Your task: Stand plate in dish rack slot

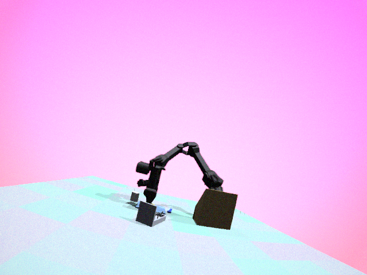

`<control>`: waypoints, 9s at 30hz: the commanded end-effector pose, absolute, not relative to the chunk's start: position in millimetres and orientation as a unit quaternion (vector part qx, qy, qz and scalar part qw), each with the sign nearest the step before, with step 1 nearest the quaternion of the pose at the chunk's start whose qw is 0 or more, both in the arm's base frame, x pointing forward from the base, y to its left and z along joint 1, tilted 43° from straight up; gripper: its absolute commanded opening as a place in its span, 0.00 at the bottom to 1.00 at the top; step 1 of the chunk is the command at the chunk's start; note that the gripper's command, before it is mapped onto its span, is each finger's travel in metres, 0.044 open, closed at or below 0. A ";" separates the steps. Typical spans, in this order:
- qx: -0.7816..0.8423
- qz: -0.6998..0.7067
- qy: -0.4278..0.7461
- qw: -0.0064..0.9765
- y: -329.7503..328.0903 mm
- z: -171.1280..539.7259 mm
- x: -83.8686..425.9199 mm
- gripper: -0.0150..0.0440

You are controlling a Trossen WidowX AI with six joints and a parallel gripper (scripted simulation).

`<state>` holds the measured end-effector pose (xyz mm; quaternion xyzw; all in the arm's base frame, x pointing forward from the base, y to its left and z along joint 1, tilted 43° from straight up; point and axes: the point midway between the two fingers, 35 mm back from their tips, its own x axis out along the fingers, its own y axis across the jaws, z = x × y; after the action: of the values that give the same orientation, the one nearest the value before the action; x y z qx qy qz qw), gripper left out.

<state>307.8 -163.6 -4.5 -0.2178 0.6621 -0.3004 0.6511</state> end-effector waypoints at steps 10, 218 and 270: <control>-0.221 -0.299 0.662 0.651 -164.5 -5.7 307.8 0.85; -0.443 0.475 0.236 0.722 -57.0 -53.0 241.0 0.25; -0.446 0.461 0.221 0.735 -39.8 -88.4 263.9 0.25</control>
<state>263.4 -34.1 -80.7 -0.4448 0.2212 0.4611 0.7352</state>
